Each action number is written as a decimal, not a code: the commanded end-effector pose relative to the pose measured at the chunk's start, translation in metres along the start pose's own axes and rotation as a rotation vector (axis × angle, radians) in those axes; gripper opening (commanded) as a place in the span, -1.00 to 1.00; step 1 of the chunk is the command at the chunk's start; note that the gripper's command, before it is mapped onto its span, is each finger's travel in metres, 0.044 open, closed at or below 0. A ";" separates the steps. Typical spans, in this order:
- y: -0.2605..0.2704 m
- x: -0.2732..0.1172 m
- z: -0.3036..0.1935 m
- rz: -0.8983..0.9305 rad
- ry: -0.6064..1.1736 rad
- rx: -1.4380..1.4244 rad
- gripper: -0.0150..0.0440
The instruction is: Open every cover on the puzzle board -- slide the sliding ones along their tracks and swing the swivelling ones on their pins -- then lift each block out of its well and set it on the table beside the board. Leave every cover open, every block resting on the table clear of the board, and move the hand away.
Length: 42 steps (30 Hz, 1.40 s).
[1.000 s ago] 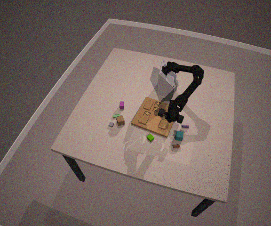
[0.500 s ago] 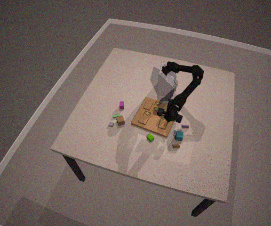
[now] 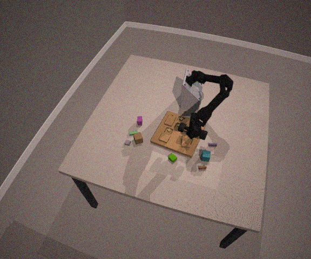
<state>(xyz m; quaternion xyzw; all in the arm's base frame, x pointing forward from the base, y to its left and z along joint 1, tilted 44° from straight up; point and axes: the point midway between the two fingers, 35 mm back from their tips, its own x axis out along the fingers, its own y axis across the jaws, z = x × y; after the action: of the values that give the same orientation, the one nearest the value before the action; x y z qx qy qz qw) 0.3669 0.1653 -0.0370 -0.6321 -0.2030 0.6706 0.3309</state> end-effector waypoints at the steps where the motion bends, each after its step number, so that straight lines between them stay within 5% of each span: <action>1: 0.008 0.001 0.001 0.002 -0.002 0.000 -0.49; 42: 0.051 0.000 -0.010 0.004 -0.001 0.000 -0.49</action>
<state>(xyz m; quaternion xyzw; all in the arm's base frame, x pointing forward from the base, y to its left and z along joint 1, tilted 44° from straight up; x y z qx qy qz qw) 0.3646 0.1316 -0.0706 -0.6319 -0.1999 0.6722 0.3300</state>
